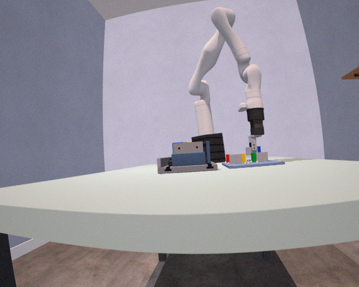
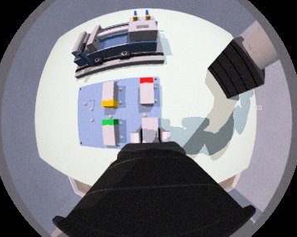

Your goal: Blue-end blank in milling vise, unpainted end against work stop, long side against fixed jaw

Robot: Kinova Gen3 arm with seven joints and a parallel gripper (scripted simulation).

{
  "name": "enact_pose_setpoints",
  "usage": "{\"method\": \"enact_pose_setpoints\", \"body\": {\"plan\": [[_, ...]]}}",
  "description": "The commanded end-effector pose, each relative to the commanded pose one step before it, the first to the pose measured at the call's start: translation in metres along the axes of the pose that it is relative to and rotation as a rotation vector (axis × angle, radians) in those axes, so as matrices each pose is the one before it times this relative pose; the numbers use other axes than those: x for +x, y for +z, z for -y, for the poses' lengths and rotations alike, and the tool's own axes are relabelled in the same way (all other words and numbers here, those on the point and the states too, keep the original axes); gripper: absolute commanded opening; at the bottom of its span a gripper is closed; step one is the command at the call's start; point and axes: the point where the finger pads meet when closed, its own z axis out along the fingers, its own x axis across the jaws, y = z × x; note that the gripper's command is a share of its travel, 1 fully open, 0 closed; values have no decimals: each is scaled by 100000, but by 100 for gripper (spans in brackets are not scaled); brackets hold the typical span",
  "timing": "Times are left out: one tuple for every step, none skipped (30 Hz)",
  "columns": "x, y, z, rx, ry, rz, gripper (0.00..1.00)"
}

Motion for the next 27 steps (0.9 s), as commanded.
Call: {"method": "enact_pose_setpoints", "body": {"plan": [[-497,-495,-24,-630,778,764,0],[388,120,-35,359,-641,-490,0],[-7,-200,2,-25,46,35,0],[-7,-200,1,-25,46,35,0],[-7,-200,1,-25,46,35,0],[-7,-200,1,-25,46,35,0],[-7,-200,1,-25,46,35,0],[-7,-200,1,-25,46,35,0],[-8,-200,1,-25,46,35,0],[-8,-200,1,-25,46,35,0],[-8,-200,1,-25,46,35,0],[-8,-200,1,-25,46,35,0],[-8,-200,1,-25,46,35,0],[-8,-200,1,-25,46,35,0],[-8,-200,1,-25,46,35,0],[-8,-200,1,-25,46,35,0],[0,0,0,0,0,0,0],[0,0,0,0,0,0,0],[351,125,-19,368,-532,-581,0],[-17,-199,2,-26,38,42,0],[-17,-199,2,-26,38,42,0],[-17,-199,2,-26,38,42,0],[-17,-199,2,-26,38,42,0],[-17,-199,2,-26,38,42,0],[-17,-199,2,-26,38,42,0],[-17,-199,2,-26,38,42,0],[-17,-199,2,-26,38,42,0]]}}
